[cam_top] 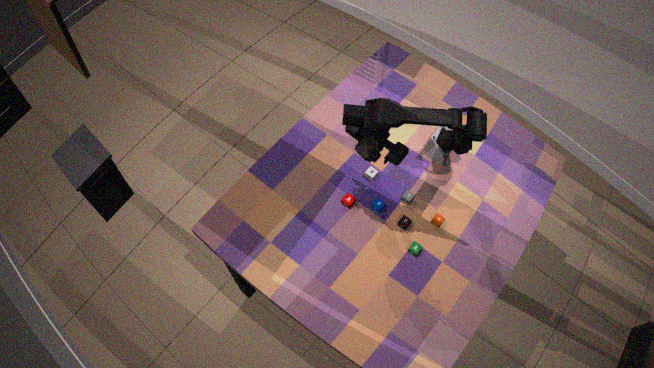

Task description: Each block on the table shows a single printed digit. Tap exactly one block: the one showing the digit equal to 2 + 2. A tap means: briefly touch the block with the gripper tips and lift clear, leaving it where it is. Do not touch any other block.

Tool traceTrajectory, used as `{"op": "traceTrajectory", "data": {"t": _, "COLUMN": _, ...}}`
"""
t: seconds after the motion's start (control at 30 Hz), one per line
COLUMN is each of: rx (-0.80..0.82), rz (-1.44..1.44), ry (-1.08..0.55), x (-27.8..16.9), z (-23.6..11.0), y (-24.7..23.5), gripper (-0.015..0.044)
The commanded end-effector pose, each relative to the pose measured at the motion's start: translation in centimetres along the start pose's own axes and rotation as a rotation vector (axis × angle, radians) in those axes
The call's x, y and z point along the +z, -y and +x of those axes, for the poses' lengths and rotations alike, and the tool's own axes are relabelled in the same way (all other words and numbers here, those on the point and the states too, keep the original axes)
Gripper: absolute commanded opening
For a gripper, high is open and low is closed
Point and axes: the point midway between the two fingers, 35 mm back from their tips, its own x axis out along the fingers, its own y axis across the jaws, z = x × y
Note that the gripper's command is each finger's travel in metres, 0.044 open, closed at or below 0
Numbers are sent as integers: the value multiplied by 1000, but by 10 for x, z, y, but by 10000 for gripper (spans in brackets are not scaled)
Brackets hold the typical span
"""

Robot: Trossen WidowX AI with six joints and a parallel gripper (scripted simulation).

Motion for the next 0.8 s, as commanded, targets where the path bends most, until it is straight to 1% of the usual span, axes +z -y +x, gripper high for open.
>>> {"op": "traceTrajectory", "data": {"t": 0.0, "rx": 3, "rz": 0, "ry": -2, "x": 3, "z": -3, "y": -32, "gripper": 400}}
{"op": "traceTrajectory", "data": {"t": 0.2, "rx": 9, "rz": 1, "ry": -3, "x": -2, "z": -1, "y": -116, "gripper": 400}}
{"op": "traceTrajectory", "data": {"t": 0.27, "rx": 11, "rz": 0, "ry": -4, "x": -6, "z": 0, "y": -132, "gripper": 400}}
{"op": "traceTrajectory", "data": {"t": 0.77, "rx": 12, "rz": 0, "ry": -4, "x": -7, "z": 1, "y": -134, "gripper": 400}}
